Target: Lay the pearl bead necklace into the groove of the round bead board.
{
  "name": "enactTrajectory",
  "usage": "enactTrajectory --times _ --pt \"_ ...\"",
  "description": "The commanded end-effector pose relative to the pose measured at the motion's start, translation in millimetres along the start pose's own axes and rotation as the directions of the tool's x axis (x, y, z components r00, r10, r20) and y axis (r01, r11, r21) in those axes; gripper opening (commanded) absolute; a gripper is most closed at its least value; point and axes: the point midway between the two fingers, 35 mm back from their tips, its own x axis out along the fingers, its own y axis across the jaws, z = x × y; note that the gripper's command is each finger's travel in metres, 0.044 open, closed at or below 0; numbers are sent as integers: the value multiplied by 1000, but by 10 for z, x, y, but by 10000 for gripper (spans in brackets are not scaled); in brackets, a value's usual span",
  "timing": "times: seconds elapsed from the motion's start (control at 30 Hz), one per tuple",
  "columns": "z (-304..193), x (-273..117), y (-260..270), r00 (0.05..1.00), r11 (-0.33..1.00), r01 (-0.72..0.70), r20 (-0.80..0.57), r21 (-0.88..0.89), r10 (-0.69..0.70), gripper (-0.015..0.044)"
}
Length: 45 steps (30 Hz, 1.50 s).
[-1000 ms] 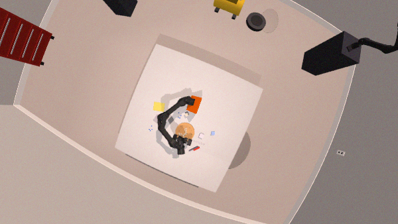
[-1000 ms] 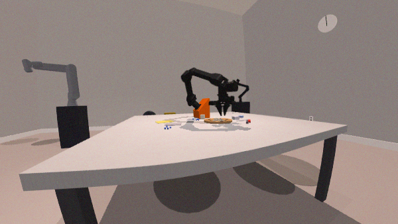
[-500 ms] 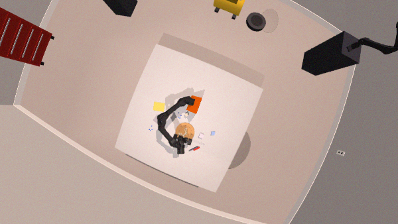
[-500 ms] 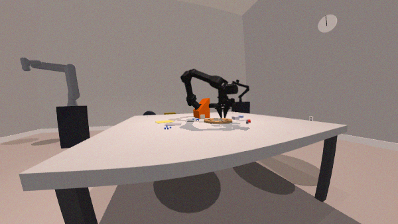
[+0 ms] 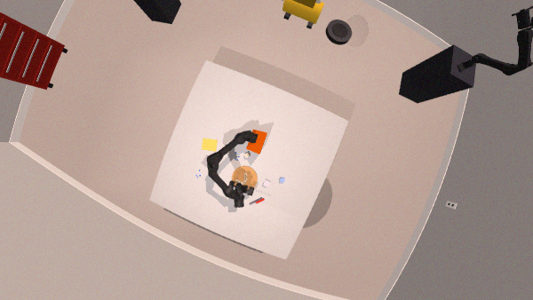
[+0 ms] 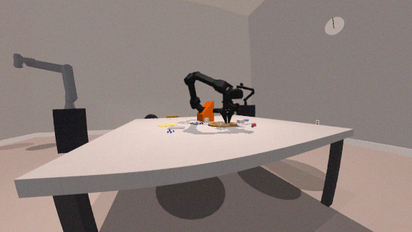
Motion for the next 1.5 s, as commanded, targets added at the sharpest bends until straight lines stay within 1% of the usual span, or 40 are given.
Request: enactTrajectory --times 0.0,0.93,1.17,1.47 --pt "1 -1 -1 1000 1000 0 0 1 0 0" --pt "1 -1 -1 1000 1000 0 0 1 0 0" --pt "-12 -137 -2 1000 1000 4 -2 -4 -4 0" --pt "52 -143 122 1000 1000 3 -2 -4 -3 0"
